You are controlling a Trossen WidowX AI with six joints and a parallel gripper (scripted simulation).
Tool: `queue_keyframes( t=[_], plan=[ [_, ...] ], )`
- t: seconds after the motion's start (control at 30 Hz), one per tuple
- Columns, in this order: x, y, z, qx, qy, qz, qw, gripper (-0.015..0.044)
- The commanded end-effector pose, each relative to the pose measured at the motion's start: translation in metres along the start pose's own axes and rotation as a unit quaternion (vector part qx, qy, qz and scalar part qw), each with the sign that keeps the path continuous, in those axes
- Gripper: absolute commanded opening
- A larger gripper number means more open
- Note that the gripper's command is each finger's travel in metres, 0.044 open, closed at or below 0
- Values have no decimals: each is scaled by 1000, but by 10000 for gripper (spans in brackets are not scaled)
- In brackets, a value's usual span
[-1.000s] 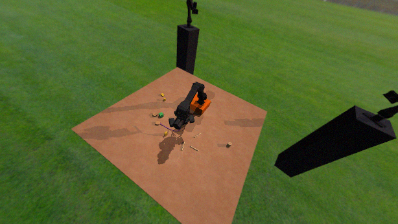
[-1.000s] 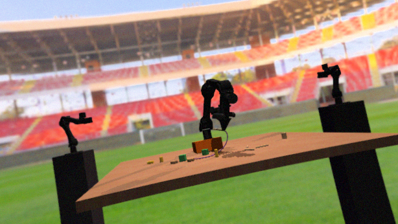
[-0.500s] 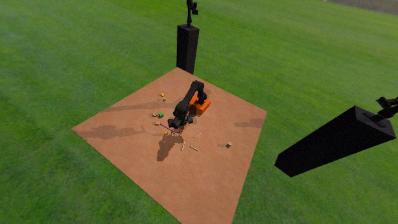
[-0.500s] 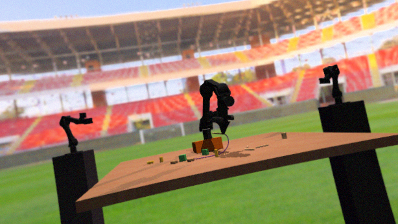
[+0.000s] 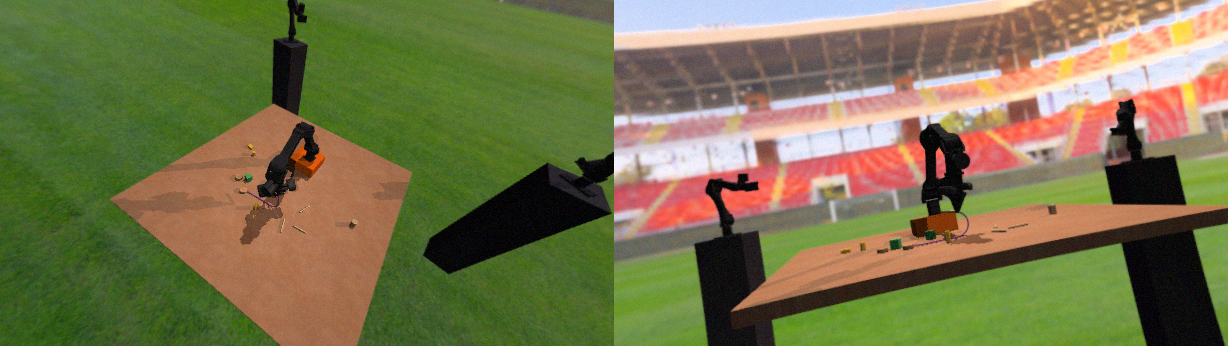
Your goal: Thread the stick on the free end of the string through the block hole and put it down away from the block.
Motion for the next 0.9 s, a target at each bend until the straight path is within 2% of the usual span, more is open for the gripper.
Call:
queue_keyframes(
  t=[0.0,0.87],
  plan=[
    [4,-3,1,-1,2,10,1000,0],
    [32,-19,5,-9,-2,62,998,0]
  ],
)
Point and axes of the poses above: the point midway between the two fingers, 35 mm back from their tips, its own x axis out along the fingers, its own z axis across the jaws, y = z × x, the point moved 5 cm from there along -x, back along the fingers, and after that the axes turned 4 degrees about x, right-handed, at the moved point
